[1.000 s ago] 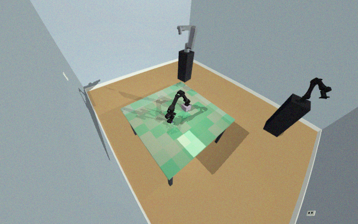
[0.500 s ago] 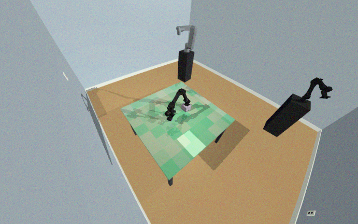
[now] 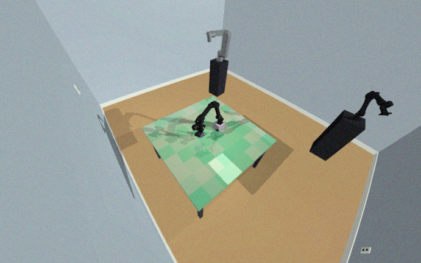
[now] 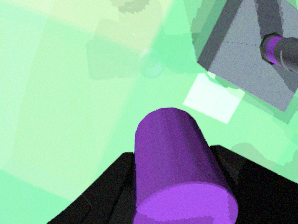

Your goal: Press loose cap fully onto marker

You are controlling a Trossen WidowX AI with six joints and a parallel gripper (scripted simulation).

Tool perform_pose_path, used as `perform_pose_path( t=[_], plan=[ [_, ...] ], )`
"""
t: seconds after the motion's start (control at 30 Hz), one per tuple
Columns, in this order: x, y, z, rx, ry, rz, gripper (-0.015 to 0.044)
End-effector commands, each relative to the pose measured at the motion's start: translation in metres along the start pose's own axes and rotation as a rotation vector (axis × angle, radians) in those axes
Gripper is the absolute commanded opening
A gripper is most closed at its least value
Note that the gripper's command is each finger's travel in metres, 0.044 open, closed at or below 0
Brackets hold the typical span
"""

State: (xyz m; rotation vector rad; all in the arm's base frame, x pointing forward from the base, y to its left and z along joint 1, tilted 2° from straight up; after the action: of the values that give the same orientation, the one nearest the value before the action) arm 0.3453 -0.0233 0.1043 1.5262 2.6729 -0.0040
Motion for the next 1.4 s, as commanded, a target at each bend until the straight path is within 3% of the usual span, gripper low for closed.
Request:
perform_pose_path(
  t=[0.0, 0.63, 1.37],
  plan=[
    [-0.004, -0.014, -0.005, 0.005, 0.002, -0.003, 0.0000],
    [-0.019, -0.084, -0.033, 0.011, 0.000, -0.003, 0.0000],
    [-0.019, -0.084, -0.009, 0.011, 0.000, -0.003, 0.0000]
  ],
)
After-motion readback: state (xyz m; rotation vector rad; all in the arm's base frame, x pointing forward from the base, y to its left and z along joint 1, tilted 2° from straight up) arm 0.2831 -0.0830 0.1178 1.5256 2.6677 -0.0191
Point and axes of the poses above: the point midway between the two fingers, 35 mm back from their tips, its own z axis out along the fingers, its own y axis across the jaws, x = y × z, the point moved 4 cm from there along -z, back along the fingers, and after that the axes turned 10 degrees about -z, right-handed, at the moved point
